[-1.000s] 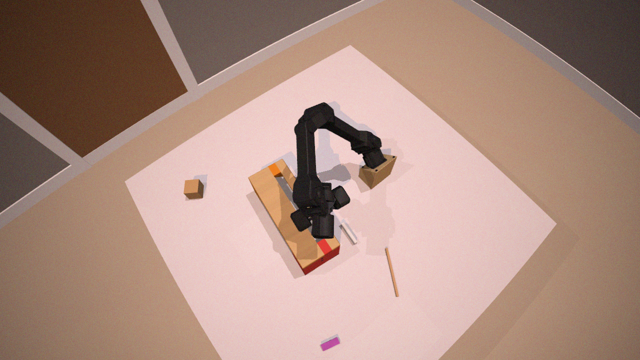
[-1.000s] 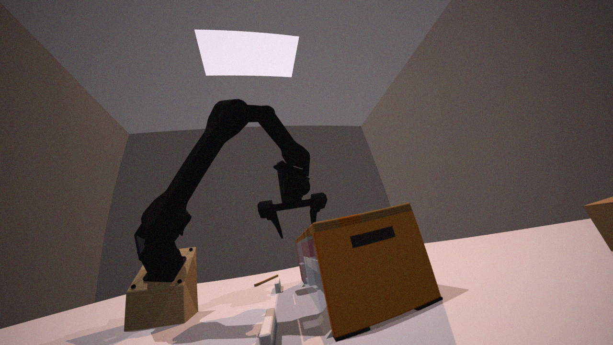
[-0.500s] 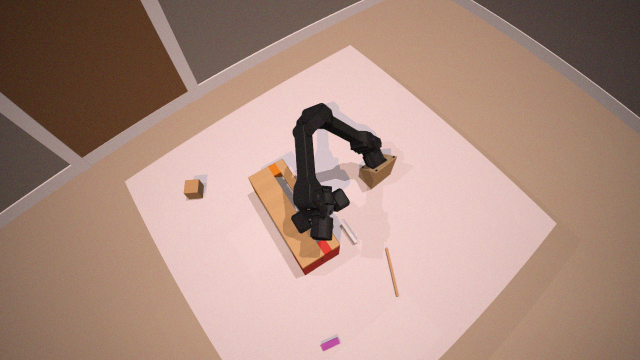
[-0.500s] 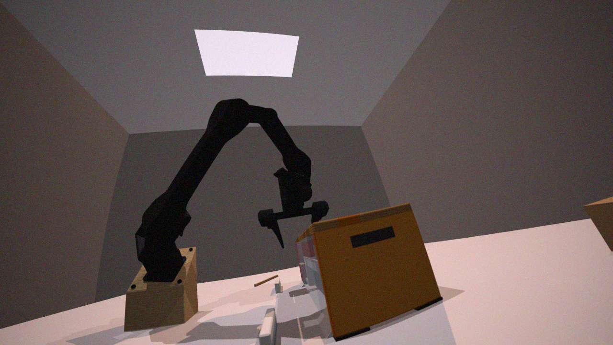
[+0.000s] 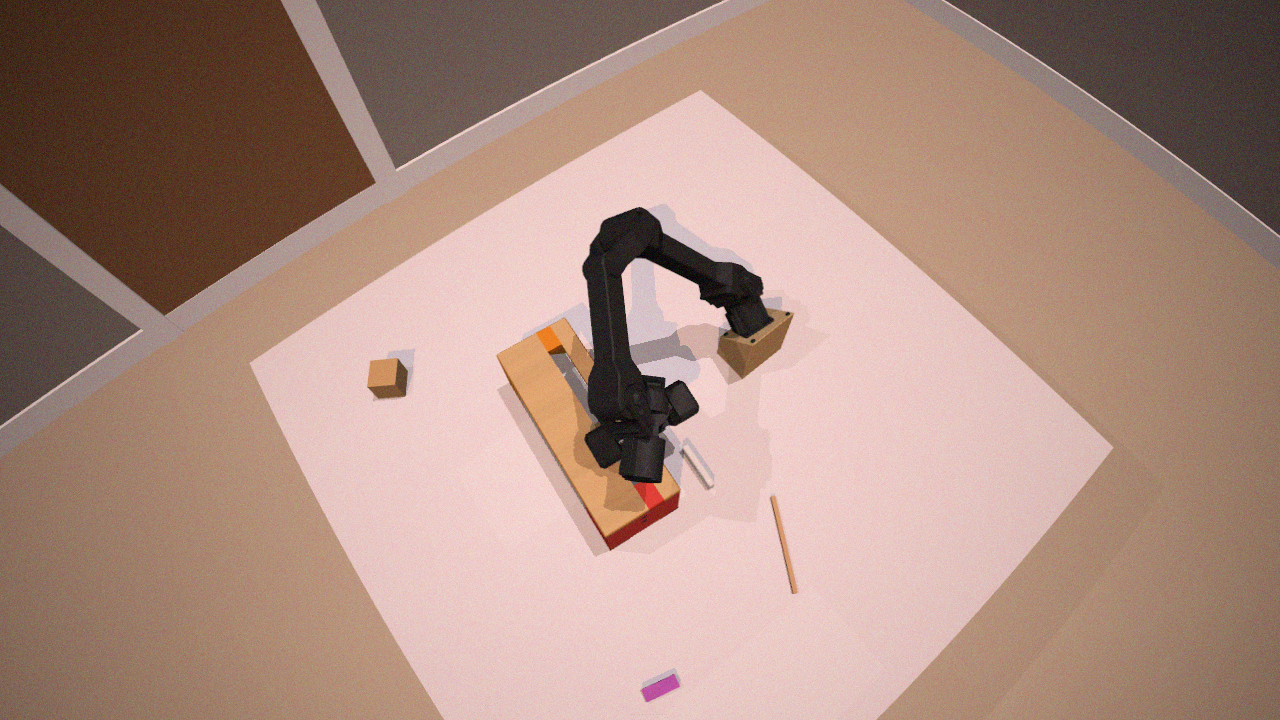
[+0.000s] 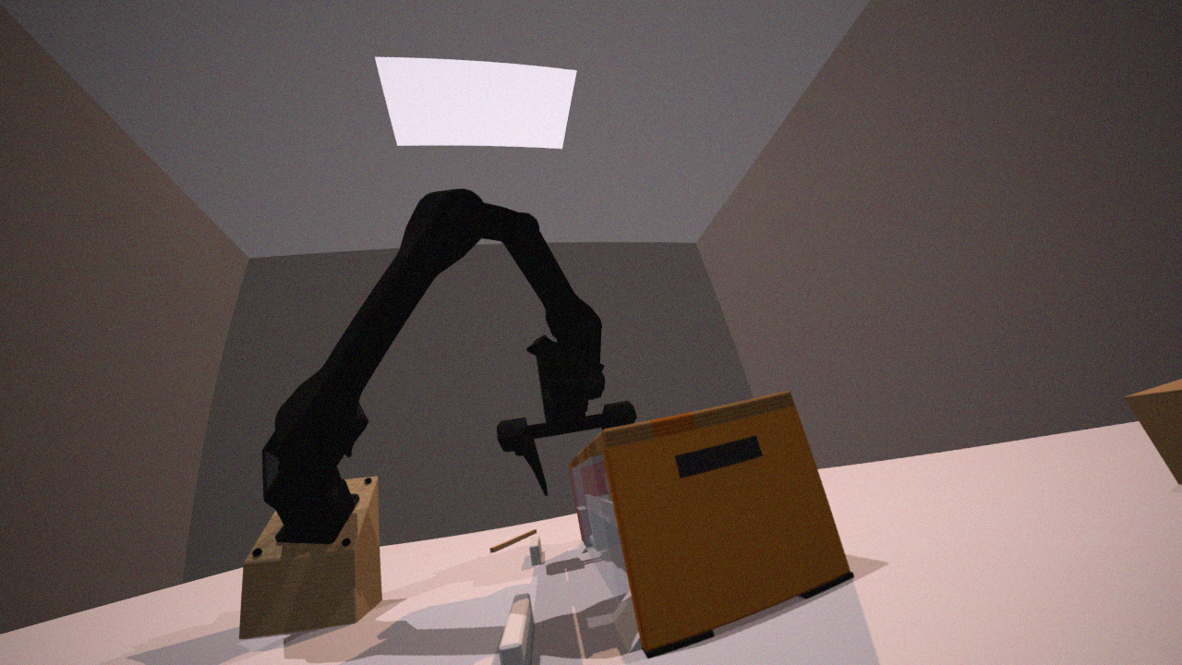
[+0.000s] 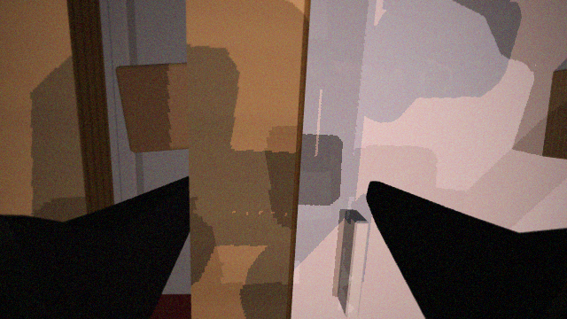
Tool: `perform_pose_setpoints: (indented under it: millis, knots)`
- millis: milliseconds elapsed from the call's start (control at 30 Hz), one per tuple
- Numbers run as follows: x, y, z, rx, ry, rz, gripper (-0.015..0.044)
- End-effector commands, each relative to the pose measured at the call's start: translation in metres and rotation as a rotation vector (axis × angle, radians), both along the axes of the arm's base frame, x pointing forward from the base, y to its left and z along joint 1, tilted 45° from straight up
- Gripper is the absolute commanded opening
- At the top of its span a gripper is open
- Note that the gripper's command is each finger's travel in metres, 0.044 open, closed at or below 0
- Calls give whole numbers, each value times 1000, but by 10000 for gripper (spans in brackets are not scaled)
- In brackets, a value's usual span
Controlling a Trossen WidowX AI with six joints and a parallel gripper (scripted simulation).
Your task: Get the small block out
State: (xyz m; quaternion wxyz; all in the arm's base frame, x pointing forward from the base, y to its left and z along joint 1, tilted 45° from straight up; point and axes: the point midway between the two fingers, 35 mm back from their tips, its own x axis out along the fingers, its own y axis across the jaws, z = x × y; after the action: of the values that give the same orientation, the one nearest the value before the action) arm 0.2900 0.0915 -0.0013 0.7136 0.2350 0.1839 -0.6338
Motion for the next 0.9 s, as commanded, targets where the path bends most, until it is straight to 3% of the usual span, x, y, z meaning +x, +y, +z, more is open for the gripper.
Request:
perform_pose_setpoints:
  millis: [0,867]
  knots:
    - [0,1,0,0,0,1,400]
    - [0,-31,30,-2,0,0,400]
